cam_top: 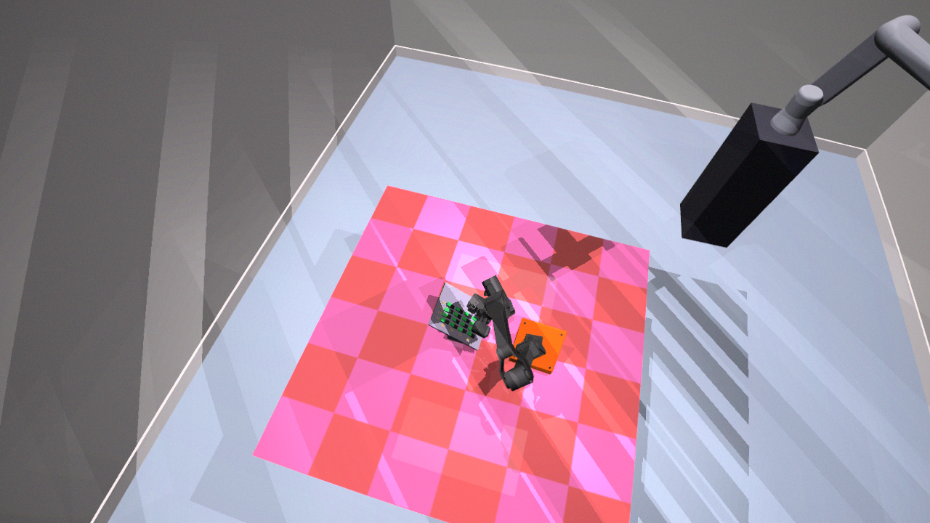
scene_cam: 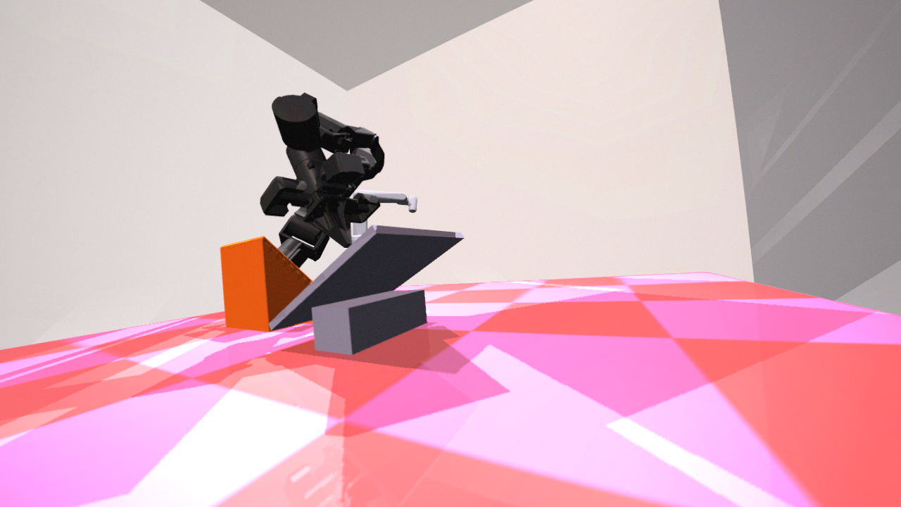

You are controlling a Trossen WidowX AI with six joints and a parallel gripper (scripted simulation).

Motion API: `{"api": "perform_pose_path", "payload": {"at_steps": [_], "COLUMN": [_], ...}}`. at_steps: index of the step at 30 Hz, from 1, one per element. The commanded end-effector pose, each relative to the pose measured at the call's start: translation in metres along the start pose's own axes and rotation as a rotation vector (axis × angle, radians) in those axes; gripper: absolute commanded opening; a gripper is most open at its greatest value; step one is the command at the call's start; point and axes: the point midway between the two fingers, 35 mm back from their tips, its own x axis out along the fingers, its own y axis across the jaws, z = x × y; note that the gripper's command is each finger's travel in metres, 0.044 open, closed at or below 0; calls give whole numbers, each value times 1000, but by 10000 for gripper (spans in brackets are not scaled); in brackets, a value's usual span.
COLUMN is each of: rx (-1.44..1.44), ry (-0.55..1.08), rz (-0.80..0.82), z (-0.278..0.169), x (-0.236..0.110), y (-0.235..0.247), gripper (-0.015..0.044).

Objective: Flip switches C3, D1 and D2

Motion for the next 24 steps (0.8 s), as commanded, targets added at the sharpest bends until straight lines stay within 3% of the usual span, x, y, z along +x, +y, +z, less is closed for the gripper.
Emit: {"api": "perform_pose_path", "payload": {"at_steps": [1,8,11,16,24], "rx": [-8,-5,-5,-6,-6], "ry": [5,6,8,30,30], "rz": [0,2,2,3,5], "z": [0,-21,-21,-21,-21], "x": [-7,-7,-5,27,37], "y": [3,46,47,47,48], "gripper": [0,0,0,0,0]}}
